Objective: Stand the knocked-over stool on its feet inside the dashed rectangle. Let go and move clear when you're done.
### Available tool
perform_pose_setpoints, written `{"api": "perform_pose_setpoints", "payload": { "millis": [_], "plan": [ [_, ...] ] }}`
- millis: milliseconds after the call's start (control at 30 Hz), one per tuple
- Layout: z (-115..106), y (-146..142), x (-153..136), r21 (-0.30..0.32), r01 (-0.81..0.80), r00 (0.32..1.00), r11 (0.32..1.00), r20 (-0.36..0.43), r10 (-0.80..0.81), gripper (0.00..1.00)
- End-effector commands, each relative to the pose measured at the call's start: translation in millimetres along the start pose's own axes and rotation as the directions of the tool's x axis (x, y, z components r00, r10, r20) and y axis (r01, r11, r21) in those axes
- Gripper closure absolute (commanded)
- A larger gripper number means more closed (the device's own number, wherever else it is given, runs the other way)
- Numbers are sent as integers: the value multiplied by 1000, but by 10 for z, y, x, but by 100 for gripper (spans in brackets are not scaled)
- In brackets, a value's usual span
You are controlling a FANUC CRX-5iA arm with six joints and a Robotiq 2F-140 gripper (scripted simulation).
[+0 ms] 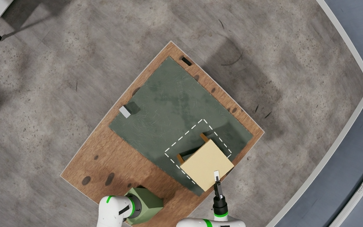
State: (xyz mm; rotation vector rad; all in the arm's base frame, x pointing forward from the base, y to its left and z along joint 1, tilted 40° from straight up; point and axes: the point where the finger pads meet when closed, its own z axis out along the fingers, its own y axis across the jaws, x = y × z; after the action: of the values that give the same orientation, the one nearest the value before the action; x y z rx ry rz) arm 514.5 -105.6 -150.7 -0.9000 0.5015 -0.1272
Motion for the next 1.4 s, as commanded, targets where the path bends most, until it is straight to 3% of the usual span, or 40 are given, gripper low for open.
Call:
{"api": "perform_pose_setpoints", "payload": {
  "millis": [0, 1200, 1233, 1367],
  "plan": [
    [-3, -8, 5, -1, 2, 1000, 1000, 0, -2, 90],
    [-3, -8, 5, -1, 2, 1000, 1000, 0, -2, 90],
    [-3, -8, 5, -1, 2, 1000, 1000, 0, -2, 67],
    [-3, -8, 5, -1, 2, 1000, 1000, 0, -2, 67]
  ]
}}
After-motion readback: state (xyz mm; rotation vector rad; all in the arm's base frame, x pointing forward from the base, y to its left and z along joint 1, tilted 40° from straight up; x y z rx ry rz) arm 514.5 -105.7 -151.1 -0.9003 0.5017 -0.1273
